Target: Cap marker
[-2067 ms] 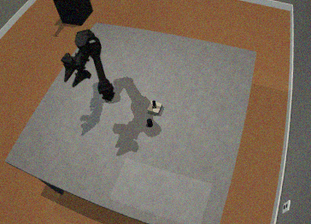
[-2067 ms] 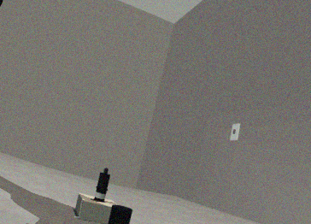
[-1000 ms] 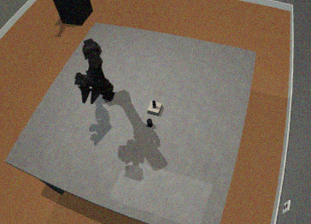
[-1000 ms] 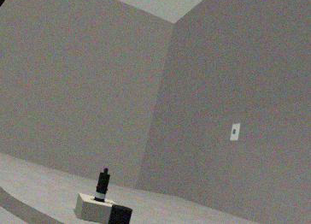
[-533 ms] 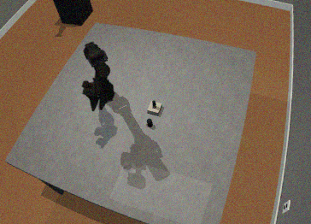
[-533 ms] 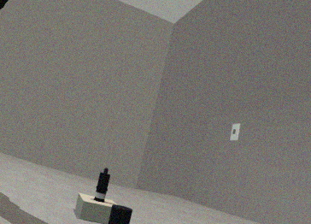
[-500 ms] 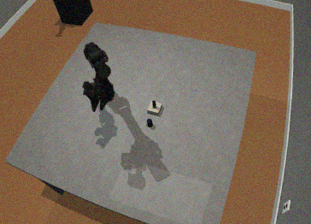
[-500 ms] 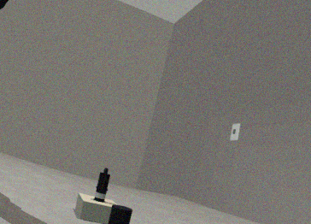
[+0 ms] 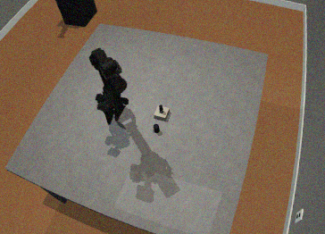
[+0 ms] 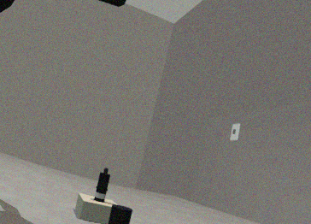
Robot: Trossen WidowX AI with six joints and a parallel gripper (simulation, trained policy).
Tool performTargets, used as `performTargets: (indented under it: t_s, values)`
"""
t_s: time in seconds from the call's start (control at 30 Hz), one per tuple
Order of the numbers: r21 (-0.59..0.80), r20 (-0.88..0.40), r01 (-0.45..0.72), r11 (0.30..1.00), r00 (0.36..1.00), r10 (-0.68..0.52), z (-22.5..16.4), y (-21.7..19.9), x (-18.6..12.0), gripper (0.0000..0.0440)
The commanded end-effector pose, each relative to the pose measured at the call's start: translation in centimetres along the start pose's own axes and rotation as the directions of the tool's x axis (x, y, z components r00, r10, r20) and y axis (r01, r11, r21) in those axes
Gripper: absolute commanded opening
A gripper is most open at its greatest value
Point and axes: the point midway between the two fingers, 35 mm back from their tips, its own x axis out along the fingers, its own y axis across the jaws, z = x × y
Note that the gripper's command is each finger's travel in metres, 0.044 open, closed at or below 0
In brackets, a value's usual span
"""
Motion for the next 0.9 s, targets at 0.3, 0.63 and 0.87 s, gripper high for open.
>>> performTargets:
  t_s: [0.3, 0.63, 0.87]
  values:
    - [-0.007, 0.001, 0.101, 0.995, 0.995, -0.101, -3.1, -2.8, 2.4, 0.032]
    - [-0.011, 0.009, 0.176, 0.984, 0.984, -0.176, -5.3, -5.3, 4.1, 0.032]
    - [-0.012, 0.018, 0.228, 0.974, 0.974, -0.228, -6.7, -7.1, 5.3, 0.032]
